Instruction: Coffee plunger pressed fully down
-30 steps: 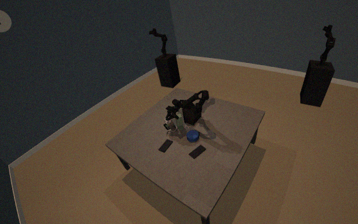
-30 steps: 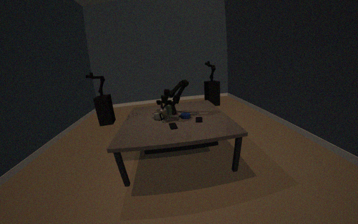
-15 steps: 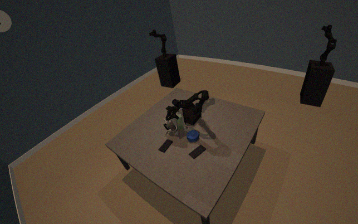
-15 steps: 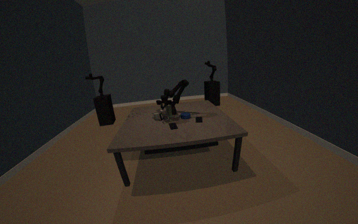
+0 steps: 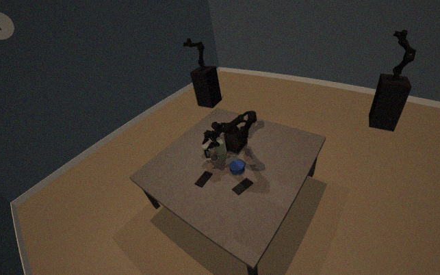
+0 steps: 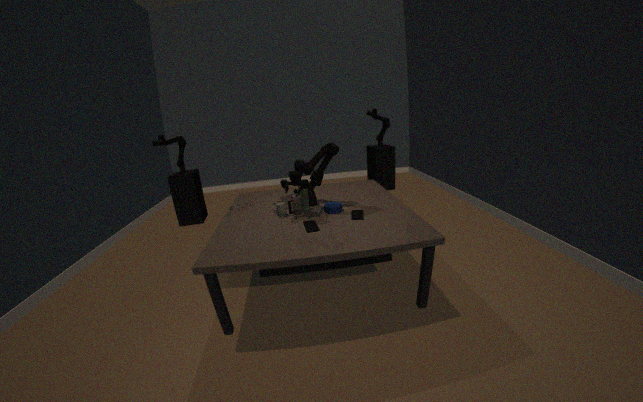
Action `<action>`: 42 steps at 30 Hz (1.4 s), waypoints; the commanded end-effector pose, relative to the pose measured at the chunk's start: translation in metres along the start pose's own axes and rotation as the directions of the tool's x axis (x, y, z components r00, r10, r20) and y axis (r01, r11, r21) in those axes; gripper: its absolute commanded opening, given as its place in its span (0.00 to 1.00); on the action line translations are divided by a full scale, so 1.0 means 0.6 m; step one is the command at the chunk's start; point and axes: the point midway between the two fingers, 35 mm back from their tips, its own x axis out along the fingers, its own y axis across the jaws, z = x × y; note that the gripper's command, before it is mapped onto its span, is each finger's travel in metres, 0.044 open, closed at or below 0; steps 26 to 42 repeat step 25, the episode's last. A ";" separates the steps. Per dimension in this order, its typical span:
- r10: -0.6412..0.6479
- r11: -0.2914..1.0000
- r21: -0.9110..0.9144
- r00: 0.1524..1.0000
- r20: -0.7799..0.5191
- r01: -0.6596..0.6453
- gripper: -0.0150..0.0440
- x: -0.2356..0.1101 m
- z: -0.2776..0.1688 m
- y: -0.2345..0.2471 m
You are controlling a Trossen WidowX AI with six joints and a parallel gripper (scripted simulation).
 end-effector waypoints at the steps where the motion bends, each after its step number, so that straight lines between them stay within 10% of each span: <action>1: 0.000 1.000 0.000 1.000 -0.001 0.000 1.00 0.000 0.000 0.000; 15: 0.002 1.000 0.008 1.000 -0.020 -0.002 1.00 -0.130 0.072 0.010; 42: 0.002 1.000 0.009 1.000 -0.020 -0.002 1.00 -0.132 0.072 0.010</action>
